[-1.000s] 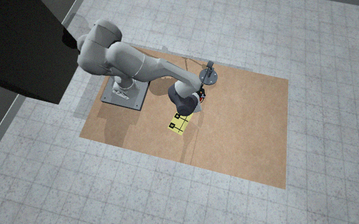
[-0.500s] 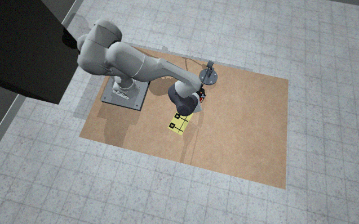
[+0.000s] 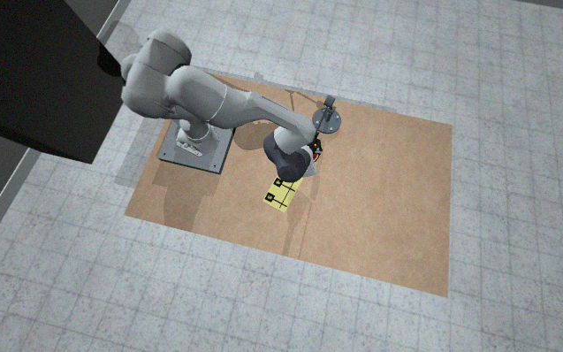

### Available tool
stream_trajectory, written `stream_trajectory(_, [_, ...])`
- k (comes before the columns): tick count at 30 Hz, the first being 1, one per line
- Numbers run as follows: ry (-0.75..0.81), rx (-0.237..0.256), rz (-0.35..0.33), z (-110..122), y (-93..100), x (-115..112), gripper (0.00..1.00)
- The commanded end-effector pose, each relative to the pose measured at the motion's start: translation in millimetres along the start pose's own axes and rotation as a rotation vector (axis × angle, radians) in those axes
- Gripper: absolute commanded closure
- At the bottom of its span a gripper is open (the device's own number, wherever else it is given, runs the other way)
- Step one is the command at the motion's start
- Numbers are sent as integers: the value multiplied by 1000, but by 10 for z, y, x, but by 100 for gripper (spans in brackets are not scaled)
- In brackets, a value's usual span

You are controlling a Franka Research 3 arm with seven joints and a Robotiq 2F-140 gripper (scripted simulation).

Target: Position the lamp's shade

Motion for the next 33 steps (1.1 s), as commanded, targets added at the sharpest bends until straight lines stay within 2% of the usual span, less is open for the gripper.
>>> stream_trajectory(1, [2,17,11,-47,51,48,90])
stream_trajectory(20, [2,17,11,-87,99,98,90])
stream_trajectory(21, [2,15,10,-84,93,92,0])
stream_trajectory(33, [8,0,-1,-37,24,25,0])
Point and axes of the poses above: the point where the finger pads meet when closed, its own y axis back along the fingers, its own z axis across the jaws, x = y × z, the point moved 6 cm from there along y, back along the fingers, and after that the axes turned 15 degrees about y, right-handed, at the moved point
